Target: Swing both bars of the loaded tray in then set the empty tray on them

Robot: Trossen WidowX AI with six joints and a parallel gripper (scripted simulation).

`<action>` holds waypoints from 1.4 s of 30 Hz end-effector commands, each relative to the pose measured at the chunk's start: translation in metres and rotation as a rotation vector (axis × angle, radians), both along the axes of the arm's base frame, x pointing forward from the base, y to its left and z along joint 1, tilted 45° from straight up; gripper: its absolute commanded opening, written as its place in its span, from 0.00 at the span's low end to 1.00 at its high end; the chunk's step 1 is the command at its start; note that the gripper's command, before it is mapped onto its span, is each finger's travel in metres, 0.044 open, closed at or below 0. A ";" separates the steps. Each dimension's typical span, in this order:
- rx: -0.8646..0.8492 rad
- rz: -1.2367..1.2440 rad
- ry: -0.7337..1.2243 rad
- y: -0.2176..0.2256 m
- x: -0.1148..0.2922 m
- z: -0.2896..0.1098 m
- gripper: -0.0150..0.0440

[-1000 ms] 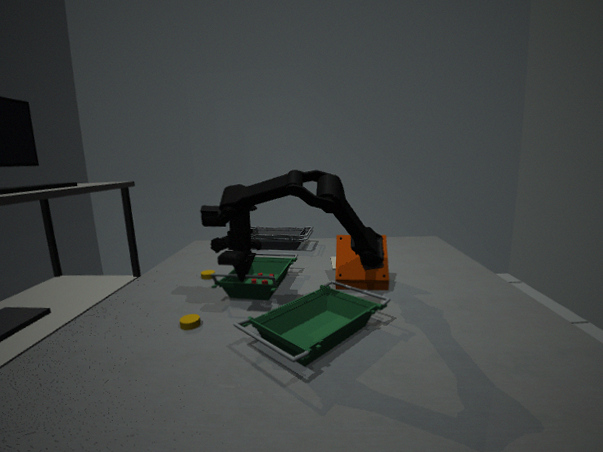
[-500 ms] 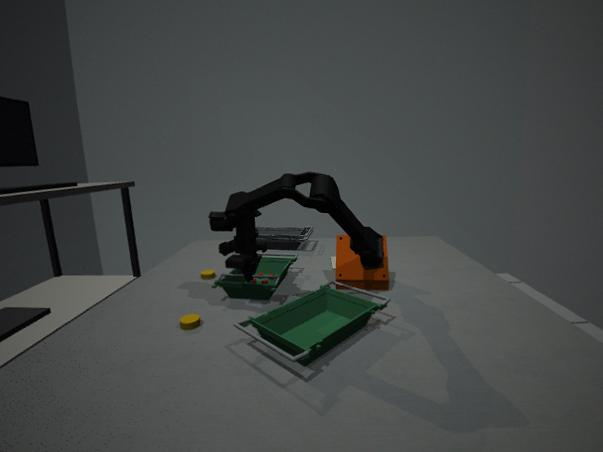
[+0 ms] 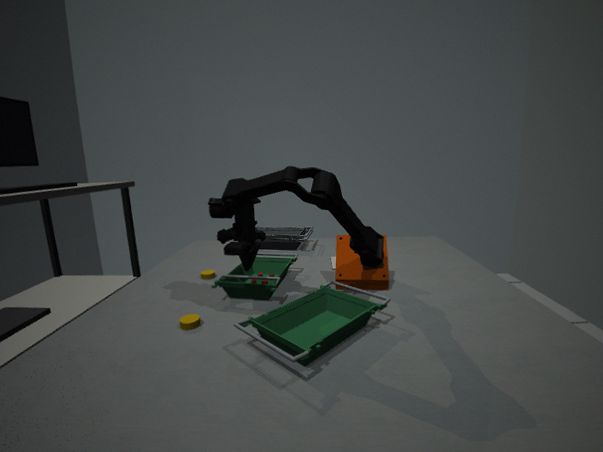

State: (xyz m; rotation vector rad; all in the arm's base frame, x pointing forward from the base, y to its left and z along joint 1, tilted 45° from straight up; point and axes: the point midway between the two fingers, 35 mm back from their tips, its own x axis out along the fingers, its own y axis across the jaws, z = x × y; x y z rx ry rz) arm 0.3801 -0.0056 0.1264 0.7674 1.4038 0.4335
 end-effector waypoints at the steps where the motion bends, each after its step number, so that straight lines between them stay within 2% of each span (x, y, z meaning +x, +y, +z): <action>1: 0.001 -0.001 0.005 0.001 -0.001 -0.002 0.39; 23: 0.001 -0.001 0.005 0.001 -0.001 -0.002 0.39; 28: -0.001 0.001 0.005 -0.017 -0.004 0.017 0.39; 29: 0.009 0.006 0.022 -0.004 -0.004 0.002 0.39; 32: -0.001 -0.001 0.021 -0.022 0.000 -0.014 0.39; 37: -0.025 -0.022 0.019 -0.088 -0.001 -0.073 0.39; 42: -0.026 -0.012 0.012 -0.146 -0.019 -0.129 0.39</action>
